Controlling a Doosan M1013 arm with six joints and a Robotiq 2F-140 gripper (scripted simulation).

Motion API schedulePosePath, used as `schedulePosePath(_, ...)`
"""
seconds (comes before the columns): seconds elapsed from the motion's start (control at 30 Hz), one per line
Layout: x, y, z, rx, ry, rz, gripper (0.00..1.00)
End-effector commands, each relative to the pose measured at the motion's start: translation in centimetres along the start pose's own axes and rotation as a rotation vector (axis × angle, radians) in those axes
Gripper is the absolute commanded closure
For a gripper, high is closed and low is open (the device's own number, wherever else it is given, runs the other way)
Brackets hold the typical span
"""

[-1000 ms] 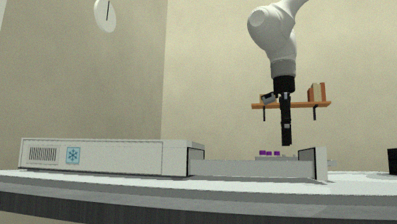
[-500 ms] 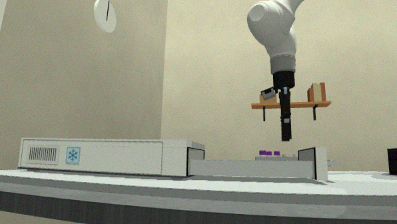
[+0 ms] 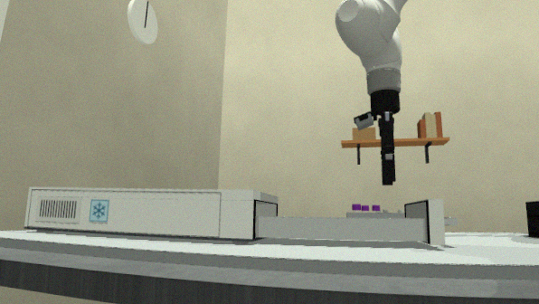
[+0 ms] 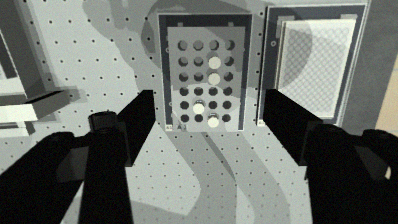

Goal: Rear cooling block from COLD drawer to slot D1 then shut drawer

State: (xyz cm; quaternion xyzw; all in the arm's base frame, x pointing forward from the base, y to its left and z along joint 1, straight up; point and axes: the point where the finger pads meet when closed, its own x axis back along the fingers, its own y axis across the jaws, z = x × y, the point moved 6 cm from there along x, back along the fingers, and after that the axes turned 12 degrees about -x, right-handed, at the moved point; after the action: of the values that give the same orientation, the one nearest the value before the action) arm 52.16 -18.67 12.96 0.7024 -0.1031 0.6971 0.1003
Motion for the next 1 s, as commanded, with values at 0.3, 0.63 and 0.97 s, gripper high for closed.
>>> schedulePosePath(0.3,1.6,0.0,0.0,0.000,0.001,0.000,0.34)
schedulePosePath(0.63,1.6,-2.3,-1.5,0.186,0.001,0.000,0.90)
schedulePosePath(0.97,1.5,-5.0,-3.3,0.400,0.001,0.000,0.90)
